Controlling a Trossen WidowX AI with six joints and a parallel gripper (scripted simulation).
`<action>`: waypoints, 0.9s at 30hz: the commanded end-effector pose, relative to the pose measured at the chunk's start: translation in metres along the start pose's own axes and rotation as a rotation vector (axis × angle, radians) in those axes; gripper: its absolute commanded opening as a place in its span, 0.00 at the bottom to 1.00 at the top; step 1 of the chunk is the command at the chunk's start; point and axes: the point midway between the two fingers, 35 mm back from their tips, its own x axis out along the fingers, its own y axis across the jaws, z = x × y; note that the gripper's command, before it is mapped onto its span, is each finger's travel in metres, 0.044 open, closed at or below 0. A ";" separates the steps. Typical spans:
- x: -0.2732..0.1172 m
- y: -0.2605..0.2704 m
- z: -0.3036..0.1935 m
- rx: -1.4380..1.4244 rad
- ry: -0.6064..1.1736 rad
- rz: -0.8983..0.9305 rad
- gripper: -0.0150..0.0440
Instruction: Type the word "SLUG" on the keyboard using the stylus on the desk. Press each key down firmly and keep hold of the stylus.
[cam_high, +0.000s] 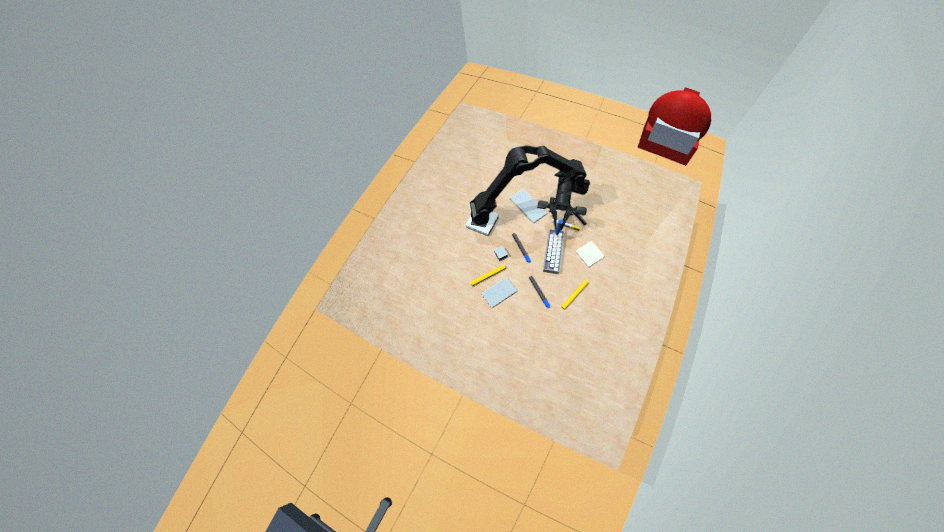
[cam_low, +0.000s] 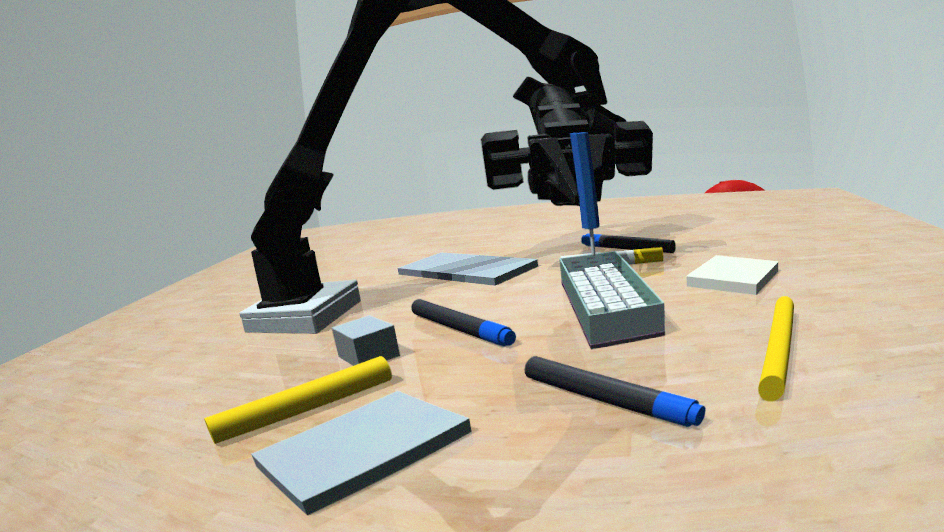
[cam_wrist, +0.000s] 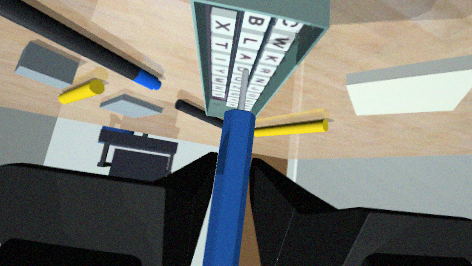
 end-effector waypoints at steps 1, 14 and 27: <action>0.000 0.000 0.001 0.004 -0.004 0.002 0.25; -0.001 0.000 0.003 0.004 -0.004 0.002 0.39; 0.000 0.001 0.004 0.004 -0.004 0.002 0.39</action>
